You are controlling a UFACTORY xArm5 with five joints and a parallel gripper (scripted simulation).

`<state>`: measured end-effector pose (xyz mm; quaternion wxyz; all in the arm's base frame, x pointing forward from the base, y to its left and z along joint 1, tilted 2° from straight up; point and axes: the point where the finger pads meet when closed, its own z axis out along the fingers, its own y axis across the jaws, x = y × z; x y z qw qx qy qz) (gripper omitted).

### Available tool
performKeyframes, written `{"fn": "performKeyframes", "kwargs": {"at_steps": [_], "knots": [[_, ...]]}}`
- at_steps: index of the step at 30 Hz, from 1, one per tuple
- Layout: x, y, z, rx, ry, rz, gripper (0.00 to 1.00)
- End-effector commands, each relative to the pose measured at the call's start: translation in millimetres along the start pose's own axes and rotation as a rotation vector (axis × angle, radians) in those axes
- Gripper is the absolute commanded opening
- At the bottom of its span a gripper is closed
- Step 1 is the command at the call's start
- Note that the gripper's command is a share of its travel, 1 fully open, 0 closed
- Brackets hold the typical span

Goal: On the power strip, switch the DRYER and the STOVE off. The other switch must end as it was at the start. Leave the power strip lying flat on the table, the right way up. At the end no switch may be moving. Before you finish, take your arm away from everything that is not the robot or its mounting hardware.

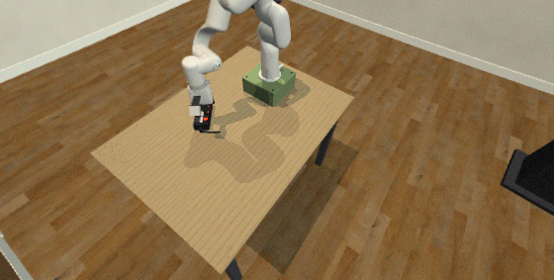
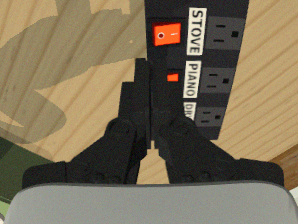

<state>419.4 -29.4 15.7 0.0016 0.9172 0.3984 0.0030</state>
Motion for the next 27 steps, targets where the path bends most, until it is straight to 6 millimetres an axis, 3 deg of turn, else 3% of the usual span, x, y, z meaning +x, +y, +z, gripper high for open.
{"fn": "performKeyframes", "kwargs": {"at_steps": [1, 27], "knots": [[1, 1, -1, -0.003, 0.002, 0.000, 0.00], [0, 2, 13, -0.003, 0.002, 0.000, 0.00]]}}
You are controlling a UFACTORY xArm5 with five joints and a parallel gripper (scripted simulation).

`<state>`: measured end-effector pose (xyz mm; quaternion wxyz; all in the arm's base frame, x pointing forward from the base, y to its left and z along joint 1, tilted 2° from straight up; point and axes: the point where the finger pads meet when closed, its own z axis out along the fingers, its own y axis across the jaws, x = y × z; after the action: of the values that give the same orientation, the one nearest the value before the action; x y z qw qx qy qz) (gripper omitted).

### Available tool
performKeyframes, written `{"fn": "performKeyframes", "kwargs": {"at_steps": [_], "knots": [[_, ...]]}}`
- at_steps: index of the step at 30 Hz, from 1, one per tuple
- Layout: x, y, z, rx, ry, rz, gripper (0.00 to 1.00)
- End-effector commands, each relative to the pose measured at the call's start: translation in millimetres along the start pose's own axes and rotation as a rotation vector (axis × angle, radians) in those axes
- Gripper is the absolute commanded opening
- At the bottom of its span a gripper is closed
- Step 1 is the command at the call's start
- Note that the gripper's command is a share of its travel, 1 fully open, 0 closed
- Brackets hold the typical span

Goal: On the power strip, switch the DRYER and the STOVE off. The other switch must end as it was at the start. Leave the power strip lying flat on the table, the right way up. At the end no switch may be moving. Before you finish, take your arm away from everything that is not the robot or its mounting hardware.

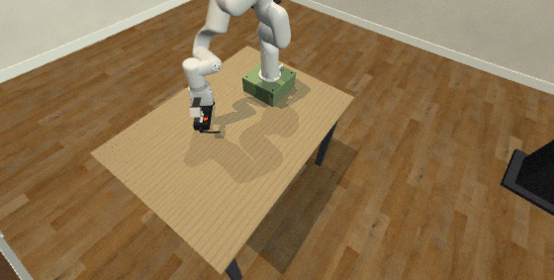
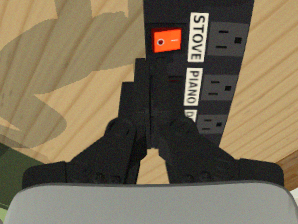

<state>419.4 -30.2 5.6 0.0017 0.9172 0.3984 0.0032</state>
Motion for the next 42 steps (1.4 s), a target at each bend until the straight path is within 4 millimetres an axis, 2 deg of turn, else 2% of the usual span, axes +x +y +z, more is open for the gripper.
{"fn": "performKeyframes", "kwargs": {"at_steps": [1, 24, 42], "knots": [[1, 1, 4, -0.003, 0.002, 0.000, 0.00], [0, 2, 29, -0.003, 0.002, 0.000, 0.00], [0, 2, 33, -0.003, 0.002, 0.000, 0.00]]}}
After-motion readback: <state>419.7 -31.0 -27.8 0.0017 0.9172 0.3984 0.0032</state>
